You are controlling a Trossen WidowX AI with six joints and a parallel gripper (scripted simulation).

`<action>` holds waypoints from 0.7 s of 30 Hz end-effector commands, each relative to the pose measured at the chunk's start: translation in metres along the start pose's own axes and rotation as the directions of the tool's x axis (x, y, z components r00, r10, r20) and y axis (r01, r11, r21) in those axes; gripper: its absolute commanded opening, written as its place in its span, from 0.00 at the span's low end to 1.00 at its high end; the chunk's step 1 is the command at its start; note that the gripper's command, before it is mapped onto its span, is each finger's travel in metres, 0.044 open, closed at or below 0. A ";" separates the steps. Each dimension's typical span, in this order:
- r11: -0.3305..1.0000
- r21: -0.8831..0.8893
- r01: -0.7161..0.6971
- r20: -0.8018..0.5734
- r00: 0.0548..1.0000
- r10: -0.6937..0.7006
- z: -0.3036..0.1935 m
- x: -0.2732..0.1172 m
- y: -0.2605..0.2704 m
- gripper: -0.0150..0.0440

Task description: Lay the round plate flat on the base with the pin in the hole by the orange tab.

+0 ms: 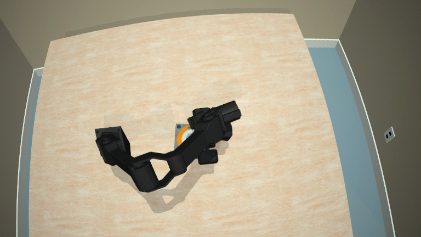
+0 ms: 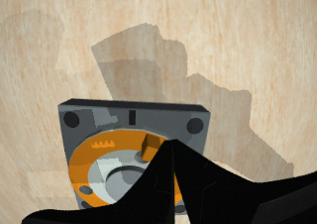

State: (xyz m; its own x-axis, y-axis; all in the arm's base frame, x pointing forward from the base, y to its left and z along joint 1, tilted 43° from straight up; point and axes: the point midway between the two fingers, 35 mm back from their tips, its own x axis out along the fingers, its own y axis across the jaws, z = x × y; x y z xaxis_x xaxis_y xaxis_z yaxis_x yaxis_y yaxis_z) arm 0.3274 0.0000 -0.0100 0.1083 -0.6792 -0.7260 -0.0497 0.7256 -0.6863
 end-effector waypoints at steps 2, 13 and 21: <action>1.000 0.001 -0.005 -0.008 1.000 0.005 0.001 0.002 0.006 0.25; 1.000 0.001 -0.005 -0.008 1.000 0.005 0.005 0.002 0.012 0.25; 1.000 0.001 -0.005 -0.007 1.000 0.005 0.007 0.002 0.016 0.25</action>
State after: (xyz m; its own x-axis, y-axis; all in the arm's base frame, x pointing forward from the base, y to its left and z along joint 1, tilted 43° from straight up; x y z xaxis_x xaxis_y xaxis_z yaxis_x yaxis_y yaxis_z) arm 0.3337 0.0096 -0.0198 0.1069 -0.6780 -0.7273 -0.0511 0.7267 -0.6850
